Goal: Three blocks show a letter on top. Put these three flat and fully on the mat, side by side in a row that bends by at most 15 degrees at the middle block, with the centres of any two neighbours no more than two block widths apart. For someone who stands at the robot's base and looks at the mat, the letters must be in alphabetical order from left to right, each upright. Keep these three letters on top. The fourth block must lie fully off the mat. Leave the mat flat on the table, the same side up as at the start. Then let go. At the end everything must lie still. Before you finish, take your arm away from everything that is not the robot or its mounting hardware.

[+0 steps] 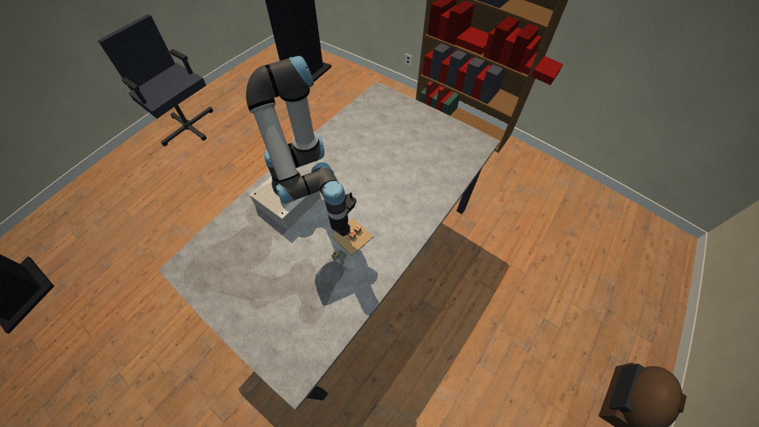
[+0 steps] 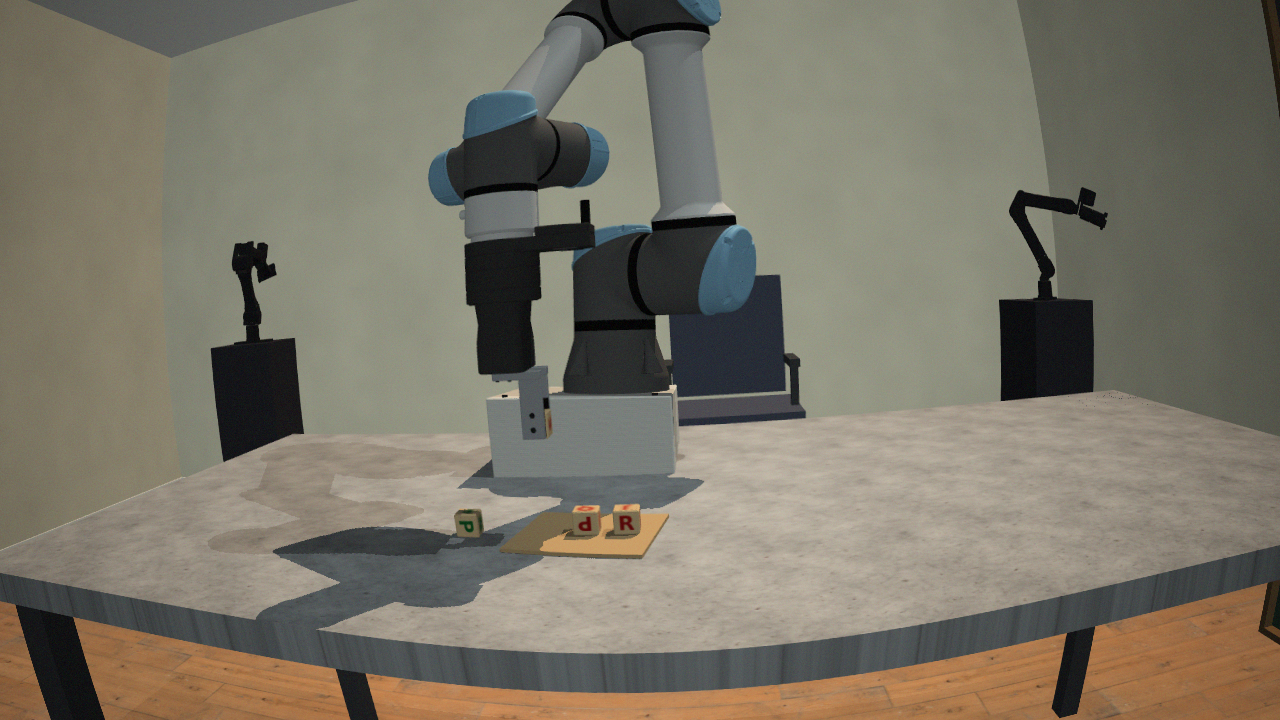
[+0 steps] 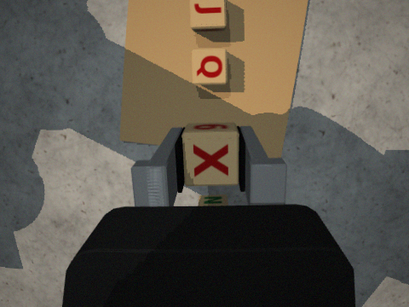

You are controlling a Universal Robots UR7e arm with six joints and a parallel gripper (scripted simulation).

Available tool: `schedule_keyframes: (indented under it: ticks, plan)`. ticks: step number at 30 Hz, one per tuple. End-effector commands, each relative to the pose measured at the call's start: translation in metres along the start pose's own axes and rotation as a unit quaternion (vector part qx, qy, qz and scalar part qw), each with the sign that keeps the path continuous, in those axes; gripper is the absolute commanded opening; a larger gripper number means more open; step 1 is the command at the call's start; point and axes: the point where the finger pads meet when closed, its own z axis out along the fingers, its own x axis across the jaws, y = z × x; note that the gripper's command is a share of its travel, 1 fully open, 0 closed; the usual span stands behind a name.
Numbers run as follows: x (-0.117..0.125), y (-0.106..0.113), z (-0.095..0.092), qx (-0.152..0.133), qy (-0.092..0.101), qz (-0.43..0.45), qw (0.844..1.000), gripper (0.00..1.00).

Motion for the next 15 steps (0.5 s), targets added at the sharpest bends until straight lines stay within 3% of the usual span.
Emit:
schedule_keyframes:
  ticks: [1, 8, 15]
  plan:
    - [0.000, 0.001, 0.000, -0.001, 0.001, 0.000, 1.000, 0.49]
    - [-0.001, 0.001, 0.001, 0.000, 0.000, 0.000, 1.000, 0.49]
    - [-0.002, 0.001, 0.016, 0.001, -0.001, 0.000, 1.000, 0.49]
